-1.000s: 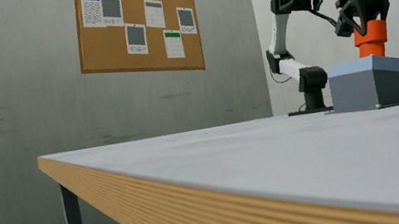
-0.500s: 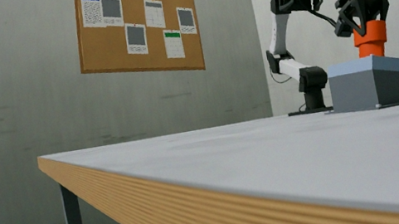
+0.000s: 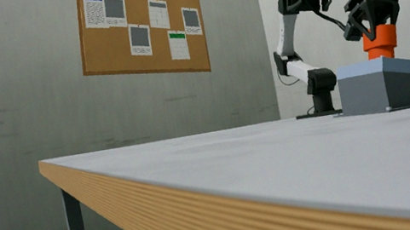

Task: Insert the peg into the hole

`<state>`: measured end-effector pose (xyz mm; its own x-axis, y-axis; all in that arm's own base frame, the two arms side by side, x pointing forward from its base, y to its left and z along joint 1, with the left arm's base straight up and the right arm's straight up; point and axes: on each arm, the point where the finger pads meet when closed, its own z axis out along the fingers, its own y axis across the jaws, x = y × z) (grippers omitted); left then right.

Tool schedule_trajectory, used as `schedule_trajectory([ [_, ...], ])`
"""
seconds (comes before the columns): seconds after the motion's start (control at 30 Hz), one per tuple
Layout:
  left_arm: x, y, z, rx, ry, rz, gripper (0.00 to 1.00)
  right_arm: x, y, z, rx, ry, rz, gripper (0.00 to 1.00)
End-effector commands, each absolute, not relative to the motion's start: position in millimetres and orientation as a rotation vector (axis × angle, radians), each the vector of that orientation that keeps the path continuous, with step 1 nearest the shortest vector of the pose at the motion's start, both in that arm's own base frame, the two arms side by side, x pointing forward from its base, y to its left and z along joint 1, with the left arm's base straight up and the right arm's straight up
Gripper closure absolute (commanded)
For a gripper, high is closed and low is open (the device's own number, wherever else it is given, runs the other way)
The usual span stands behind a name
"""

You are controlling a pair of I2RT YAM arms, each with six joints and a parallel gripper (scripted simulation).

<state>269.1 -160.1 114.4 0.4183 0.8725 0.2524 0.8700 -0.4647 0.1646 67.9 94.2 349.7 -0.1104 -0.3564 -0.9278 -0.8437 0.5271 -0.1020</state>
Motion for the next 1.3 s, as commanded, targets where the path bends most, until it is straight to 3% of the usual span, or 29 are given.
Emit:
schedule_trajectory([
  [0.0, 275.3, -165.6, 117.0, 2.597, 1.611, 0.493, 0.60, 67.7, 93.6, 353.9, -1.015, 1.694, 0.574, 0.00],
  [1.27, 279.2, -167.3, 106.5, 2.598, 1.617, 0.505, 0.60, 67.7, 93.6, 353.9, -1.015, 1.694, 0.574, 0.00],
])
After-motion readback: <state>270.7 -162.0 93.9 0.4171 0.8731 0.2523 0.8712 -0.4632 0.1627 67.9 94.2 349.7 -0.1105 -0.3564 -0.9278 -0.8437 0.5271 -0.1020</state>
